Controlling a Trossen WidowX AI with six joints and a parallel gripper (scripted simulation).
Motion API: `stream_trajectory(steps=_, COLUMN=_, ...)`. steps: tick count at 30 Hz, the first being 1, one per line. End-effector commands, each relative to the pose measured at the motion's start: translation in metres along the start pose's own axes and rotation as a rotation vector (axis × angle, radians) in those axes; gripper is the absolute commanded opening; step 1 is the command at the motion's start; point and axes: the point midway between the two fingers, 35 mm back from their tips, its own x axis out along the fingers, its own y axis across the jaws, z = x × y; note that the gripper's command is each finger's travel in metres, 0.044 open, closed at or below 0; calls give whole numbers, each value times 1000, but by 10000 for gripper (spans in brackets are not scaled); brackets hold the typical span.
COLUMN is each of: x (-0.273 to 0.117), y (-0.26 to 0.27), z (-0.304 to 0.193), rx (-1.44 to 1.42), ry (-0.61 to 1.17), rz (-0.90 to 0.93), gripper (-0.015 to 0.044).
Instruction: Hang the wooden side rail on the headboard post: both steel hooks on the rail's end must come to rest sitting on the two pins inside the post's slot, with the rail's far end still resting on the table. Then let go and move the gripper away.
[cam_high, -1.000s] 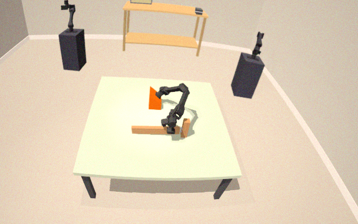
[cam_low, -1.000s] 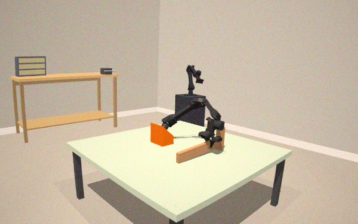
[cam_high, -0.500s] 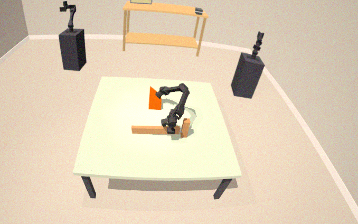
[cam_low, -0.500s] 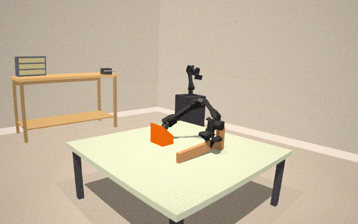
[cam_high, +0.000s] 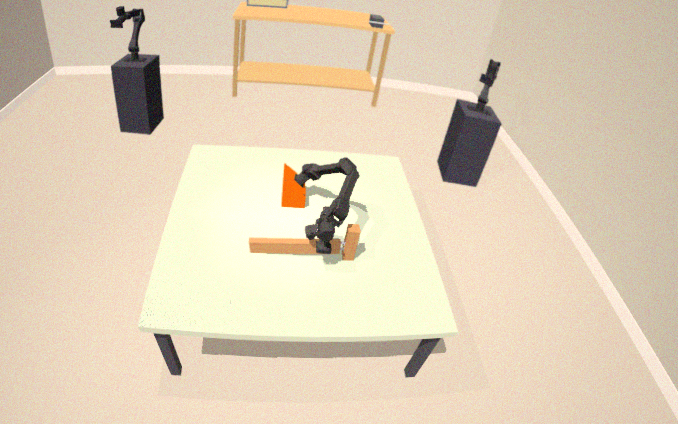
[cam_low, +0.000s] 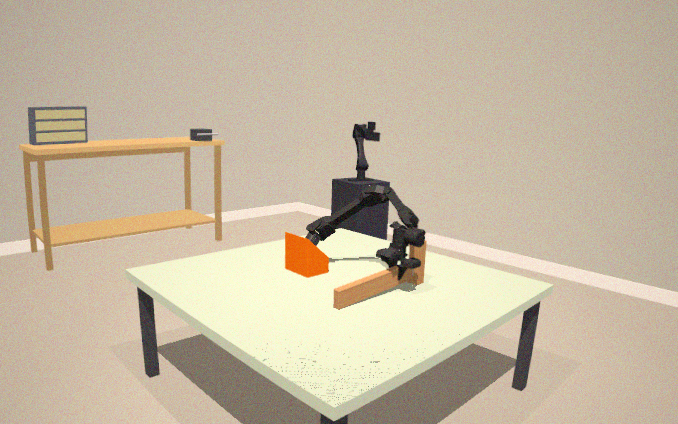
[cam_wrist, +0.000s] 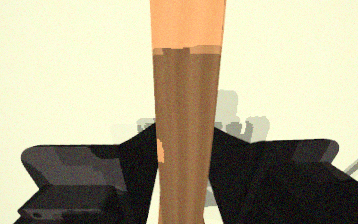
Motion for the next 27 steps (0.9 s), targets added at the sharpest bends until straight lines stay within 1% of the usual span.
stream_trajectory(steps=1, x=-10, y=4, z=-6, rx=-7, ry=10, rz=24, gripper=0)
stream_trajectory(steps=27, x=-10, y=3, z=-9, rx=-7, ry=11, rz=24, gripper=0)
